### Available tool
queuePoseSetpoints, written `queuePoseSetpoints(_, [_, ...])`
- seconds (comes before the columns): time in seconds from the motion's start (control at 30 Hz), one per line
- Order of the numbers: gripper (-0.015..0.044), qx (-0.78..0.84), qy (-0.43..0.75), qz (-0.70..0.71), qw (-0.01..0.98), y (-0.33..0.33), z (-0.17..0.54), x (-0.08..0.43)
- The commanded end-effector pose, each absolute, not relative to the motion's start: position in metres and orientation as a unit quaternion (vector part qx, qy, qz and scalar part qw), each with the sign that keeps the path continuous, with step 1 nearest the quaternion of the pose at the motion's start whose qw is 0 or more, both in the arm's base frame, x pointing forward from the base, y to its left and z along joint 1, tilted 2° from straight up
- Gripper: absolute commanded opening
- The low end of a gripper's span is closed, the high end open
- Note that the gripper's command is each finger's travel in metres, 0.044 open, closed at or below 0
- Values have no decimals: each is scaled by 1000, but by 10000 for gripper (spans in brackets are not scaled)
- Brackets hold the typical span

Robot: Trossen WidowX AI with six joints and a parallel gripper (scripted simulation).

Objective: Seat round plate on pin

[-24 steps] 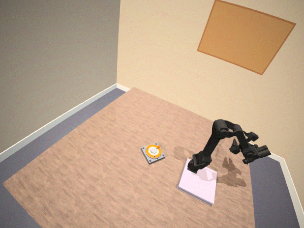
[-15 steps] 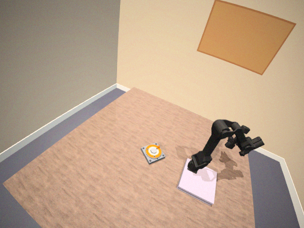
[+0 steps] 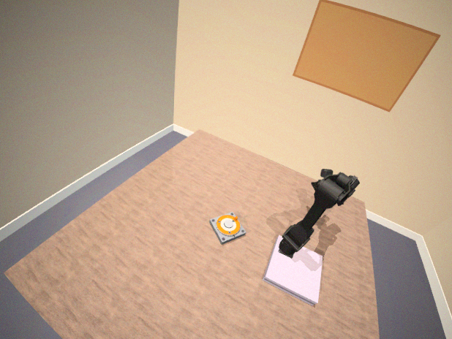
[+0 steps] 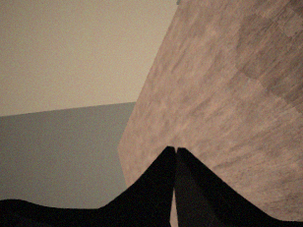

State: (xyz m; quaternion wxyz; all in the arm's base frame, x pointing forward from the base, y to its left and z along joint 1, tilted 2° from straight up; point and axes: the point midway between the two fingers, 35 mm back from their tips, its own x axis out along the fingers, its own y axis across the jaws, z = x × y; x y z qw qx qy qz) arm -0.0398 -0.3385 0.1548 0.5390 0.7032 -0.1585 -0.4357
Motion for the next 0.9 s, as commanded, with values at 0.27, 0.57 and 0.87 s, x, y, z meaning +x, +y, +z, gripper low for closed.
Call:
queuePoseSetpoints(0.27, [0, 680, 55, -391, 617, -327, 133, 92])
queuePoseSetpoints(0.57, [0, 643, 200, -339, 657, -286, 121, 172])
queuePoseSetpoints(0.87, [0, 513, 392, -273, 714, -217, 106, 239])
